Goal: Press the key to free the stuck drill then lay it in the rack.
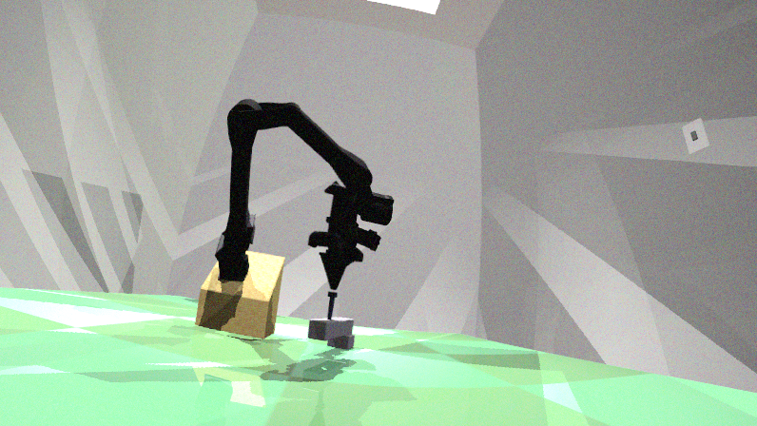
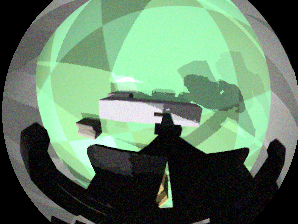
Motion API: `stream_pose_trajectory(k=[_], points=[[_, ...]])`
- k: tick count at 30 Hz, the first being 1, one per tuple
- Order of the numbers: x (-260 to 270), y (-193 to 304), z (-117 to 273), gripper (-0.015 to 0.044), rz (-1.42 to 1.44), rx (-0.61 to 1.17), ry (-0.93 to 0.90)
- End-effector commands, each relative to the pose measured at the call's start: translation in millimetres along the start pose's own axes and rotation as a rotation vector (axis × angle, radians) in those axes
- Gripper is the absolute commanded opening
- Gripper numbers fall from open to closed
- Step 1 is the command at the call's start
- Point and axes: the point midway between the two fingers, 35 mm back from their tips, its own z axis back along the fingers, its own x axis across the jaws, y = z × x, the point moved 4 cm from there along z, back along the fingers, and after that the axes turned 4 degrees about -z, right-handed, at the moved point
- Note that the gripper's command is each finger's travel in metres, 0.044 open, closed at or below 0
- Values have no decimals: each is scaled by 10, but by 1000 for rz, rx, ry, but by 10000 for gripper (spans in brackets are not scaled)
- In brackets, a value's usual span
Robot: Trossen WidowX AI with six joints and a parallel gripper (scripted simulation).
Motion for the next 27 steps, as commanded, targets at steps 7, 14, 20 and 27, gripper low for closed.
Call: stream_pose_trajectory(k=[7, 14, 20, 27], points=[[-19, -2, -89, 0, -2, -7, 10], [-7, -4, -117, 0, -2, -7, 10], [-5, -4, -139, 0, -2, -7, 10], [-9, 11, -162, 0, -2, -7, 10]])
